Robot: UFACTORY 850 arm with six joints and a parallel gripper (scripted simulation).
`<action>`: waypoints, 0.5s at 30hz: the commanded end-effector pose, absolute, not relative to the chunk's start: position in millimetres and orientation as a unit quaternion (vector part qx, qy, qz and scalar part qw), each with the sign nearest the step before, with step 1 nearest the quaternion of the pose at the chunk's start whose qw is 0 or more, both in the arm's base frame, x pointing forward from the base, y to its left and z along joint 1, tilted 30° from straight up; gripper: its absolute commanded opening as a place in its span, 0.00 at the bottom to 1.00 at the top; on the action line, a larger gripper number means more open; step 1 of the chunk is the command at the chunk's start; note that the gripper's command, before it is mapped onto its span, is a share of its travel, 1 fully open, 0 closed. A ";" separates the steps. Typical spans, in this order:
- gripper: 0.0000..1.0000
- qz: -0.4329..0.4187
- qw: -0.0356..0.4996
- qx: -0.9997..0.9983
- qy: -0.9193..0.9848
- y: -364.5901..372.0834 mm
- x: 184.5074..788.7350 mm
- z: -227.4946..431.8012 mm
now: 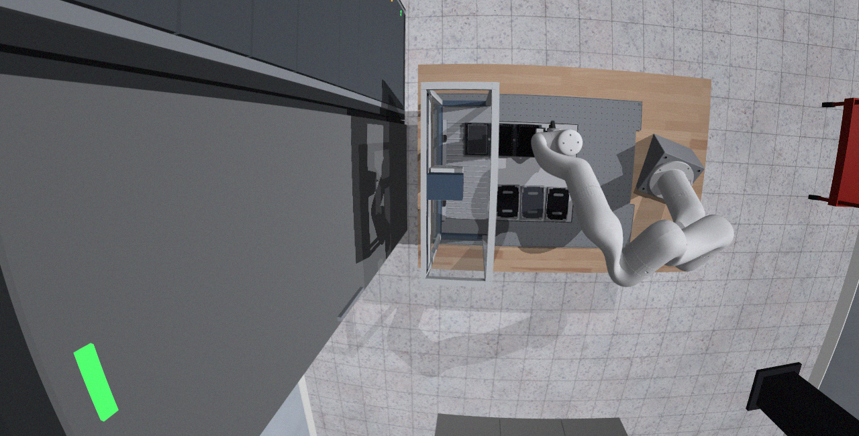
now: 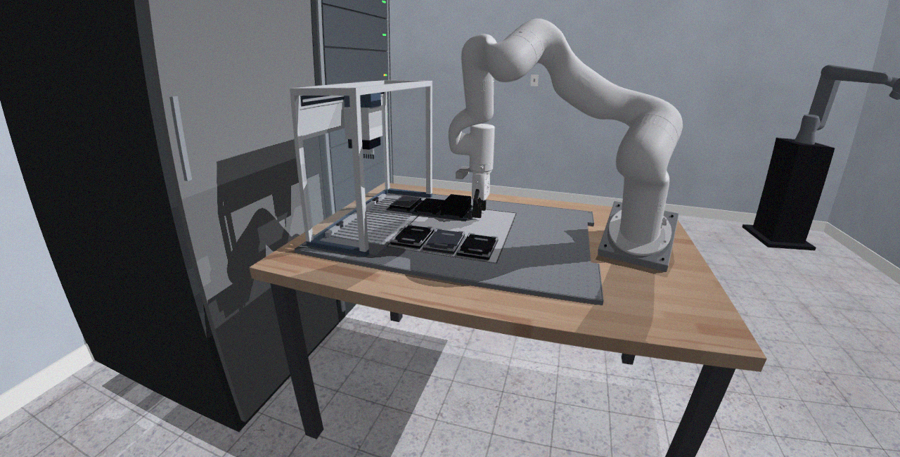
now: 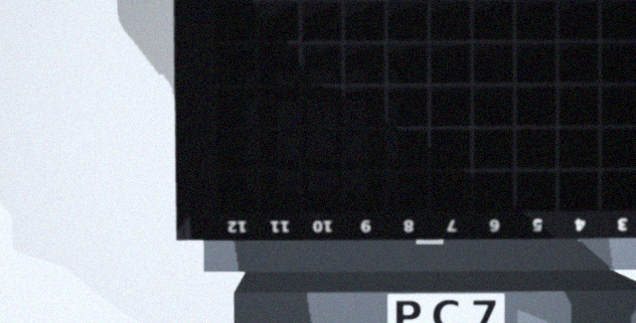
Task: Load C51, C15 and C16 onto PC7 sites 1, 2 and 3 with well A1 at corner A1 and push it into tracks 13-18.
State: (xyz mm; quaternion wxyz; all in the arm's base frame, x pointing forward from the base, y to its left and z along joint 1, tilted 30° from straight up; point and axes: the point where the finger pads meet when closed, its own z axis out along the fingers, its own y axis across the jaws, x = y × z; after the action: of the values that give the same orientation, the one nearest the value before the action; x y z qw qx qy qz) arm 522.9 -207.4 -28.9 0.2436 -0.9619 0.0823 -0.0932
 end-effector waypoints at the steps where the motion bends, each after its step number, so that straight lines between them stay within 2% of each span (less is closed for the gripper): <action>1: 0.82 -0.094 0.243 -0.962 0.082 -209.4 529.3 -27.4; 15: 0.82 -0.094 0.243 -0.962 0.082 -211.9 540.9 -25.7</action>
State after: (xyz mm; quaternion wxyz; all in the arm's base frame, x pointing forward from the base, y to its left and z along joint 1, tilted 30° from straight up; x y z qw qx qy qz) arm 535.6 -210.1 -27.1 0.2436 -0.9619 0.0823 -0.0932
